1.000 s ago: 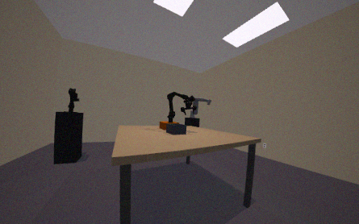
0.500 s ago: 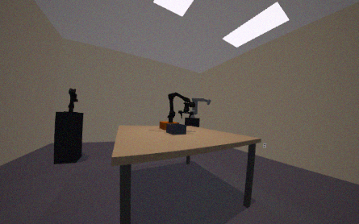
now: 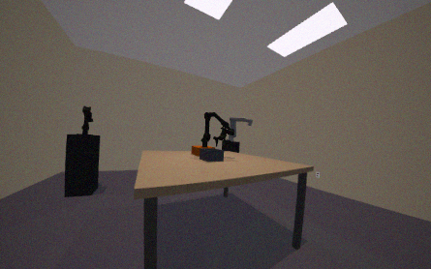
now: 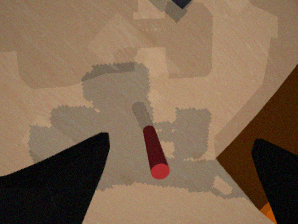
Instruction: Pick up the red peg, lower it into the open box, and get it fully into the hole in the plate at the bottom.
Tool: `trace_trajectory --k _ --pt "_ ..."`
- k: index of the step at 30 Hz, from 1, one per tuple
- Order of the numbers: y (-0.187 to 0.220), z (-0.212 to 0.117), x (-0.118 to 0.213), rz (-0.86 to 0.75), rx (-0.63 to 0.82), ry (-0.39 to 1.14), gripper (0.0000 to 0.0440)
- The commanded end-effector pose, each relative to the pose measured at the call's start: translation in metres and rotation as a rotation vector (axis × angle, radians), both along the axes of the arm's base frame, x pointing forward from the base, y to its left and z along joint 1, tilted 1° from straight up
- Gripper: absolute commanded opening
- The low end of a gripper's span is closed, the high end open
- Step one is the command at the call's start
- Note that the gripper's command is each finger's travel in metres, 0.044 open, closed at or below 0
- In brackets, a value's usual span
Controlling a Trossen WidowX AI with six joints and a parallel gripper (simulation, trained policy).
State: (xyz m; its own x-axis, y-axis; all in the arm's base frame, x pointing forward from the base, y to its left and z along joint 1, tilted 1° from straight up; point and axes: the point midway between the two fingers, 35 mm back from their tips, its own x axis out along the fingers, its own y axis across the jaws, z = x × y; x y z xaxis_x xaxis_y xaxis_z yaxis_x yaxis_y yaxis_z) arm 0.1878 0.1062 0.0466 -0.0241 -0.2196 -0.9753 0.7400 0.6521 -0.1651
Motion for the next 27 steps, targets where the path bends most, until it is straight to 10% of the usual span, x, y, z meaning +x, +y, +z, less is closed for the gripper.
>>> trace_trajectory --k 1,15,27 --pt "0.001 -0.017 -0.005 -0.032 -0.001 0.011 0.0406" --pt "0.009 -0.070 -0.012 -0.094 0.055 -0.040 0.0382" --pt "0.010 -0.086 -0.024 -0.151 0.092 0.016 0.0102"
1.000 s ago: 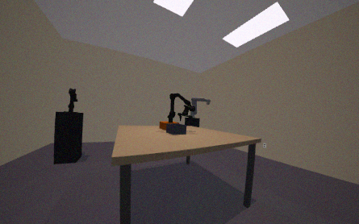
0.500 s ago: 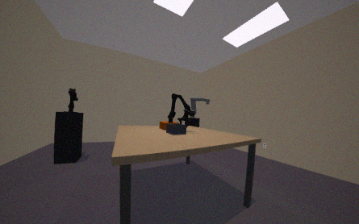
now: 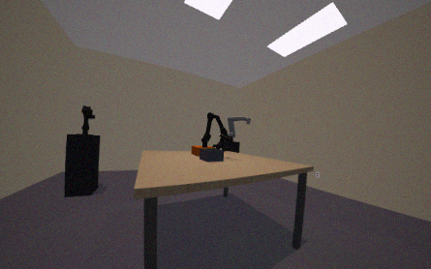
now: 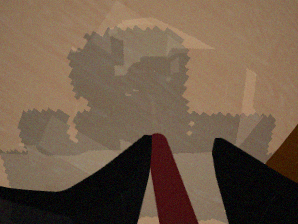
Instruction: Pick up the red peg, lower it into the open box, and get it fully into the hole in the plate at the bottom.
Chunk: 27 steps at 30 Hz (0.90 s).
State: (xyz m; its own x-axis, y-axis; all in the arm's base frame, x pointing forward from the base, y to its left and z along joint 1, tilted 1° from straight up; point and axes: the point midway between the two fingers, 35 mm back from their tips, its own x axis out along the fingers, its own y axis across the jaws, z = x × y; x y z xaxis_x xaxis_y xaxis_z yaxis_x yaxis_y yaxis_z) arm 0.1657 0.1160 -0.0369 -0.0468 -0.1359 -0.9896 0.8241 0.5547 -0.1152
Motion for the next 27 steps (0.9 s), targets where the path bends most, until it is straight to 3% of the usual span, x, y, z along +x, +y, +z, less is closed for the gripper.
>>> trace_trajectory --k 1,4,27 --pt "0.001 -0.002 -0.001 -0.011 0.019 0.023 0.0075" --pt "0.002 -0.001 -0.001 -0.011 0.036 0.044 0.0000" --pt "-0.023 0.063 0.029 0.139 -0.046 -0.103 0.0000"
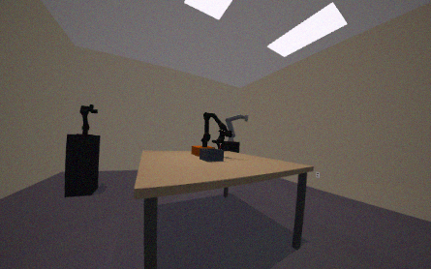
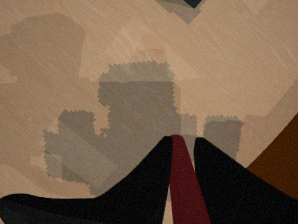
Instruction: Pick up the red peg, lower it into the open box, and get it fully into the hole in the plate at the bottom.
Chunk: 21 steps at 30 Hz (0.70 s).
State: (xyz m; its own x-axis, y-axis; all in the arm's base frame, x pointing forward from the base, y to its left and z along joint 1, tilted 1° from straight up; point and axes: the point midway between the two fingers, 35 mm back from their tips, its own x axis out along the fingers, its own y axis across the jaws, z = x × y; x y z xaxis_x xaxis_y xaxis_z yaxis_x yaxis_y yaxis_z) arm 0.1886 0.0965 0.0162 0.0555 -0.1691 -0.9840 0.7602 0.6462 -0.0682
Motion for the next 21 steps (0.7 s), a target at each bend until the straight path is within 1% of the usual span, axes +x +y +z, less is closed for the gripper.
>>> trace_trajectory --k 1,13,21 --pt "-0.005 0.014 0.008 0.026 -0.015 -0.025 0.0000" --pt "-0.022 0.059 0.039 0.065 -0.046 -0.085 0.0000" --pt "-0.043 0.075 0.061 0.044 -0.057 -0.103 0.0000"
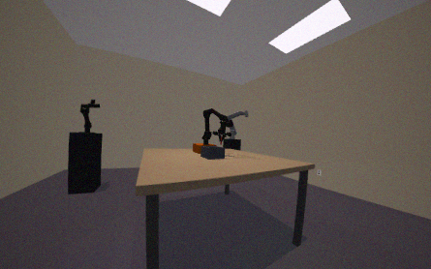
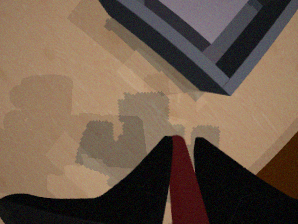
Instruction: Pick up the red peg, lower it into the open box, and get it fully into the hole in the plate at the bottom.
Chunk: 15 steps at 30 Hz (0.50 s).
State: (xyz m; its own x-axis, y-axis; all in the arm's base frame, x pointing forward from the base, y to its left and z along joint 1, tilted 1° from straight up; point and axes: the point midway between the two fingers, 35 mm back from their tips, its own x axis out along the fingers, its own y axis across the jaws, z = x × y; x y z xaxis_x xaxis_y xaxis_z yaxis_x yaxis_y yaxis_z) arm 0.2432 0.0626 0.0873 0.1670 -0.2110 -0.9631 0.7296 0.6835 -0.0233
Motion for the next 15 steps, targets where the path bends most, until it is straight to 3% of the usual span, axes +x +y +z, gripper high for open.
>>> trace_trajectory --k 1,15 --pt "-0.012 0.005 0.008 -0.015 -0.007 0.000 0.0000" --pt "-0.059 0.011 0.039 -0.106 0.007 -0.021 0.0000"
